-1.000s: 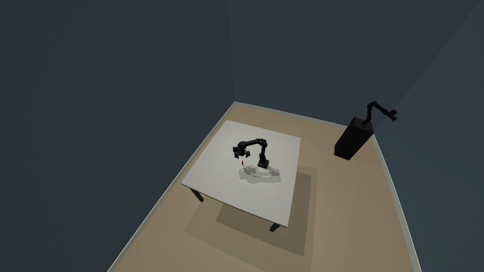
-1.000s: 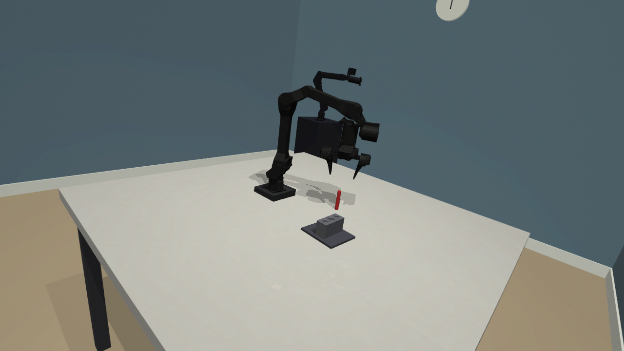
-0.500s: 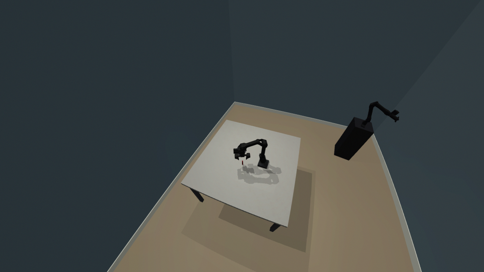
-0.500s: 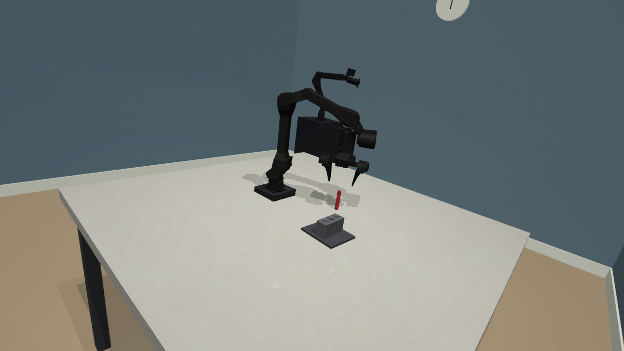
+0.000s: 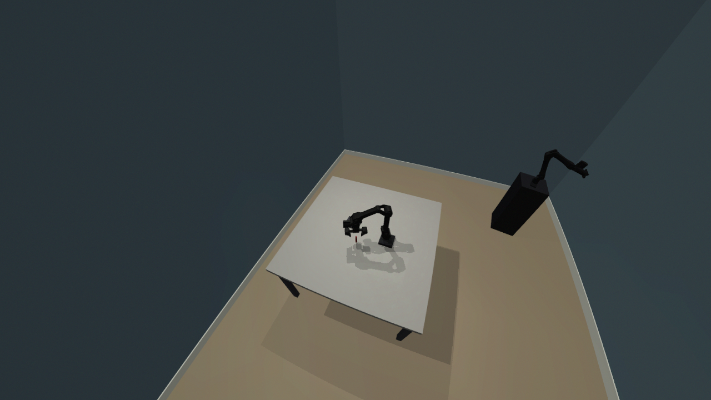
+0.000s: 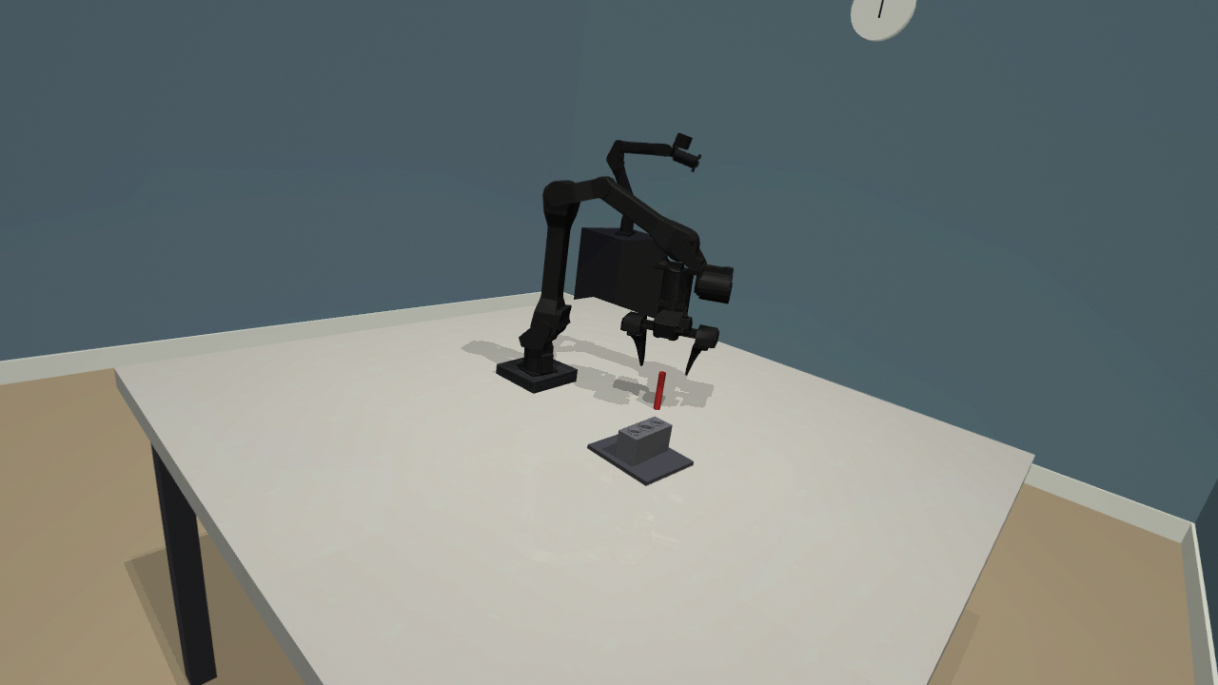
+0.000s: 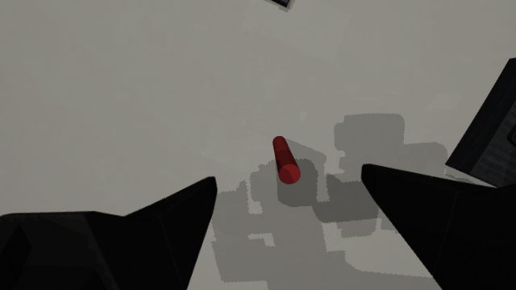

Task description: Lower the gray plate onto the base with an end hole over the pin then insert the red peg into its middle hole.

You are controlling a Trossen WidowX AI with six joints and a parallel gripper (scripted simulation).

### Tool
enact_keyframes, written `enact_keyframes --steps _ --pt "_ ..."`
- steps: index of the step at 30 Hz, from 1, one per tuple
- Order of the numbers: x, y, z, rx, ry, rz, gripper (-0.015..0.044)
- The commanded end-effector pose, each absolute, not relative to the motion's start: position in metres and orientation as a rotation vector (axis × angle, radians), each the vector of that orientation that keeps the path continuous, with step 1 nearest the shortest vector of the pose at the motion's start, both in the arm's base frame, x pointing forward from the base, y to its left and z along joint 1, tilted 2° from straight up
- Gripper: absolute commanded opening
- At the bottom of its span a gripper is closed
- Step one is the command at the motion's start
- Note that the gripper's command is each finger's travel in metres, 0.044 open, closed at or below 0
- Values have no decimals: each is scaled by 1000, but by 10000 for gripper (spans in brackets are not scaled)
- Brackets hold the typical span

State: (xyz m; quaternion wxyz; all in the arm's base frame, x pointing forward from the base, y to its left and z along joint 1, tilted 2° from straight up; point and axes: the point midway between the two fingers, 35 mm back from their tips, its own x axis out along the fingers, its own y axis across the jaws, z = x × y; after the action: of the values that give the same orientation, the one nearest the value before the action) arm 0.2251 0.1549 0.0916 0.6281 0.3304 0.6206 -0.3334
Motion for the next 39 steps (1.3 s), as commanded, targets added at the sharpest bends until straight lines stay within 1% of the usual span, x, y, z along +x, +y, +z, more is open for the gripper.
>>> enact_keyframes --steps 1,25,39 --pt "224 155 82 755 1431 -775 440" --pt "223 154 46 755 1431 -775 440" --pt "223 154 46 755 1431 -775 73"
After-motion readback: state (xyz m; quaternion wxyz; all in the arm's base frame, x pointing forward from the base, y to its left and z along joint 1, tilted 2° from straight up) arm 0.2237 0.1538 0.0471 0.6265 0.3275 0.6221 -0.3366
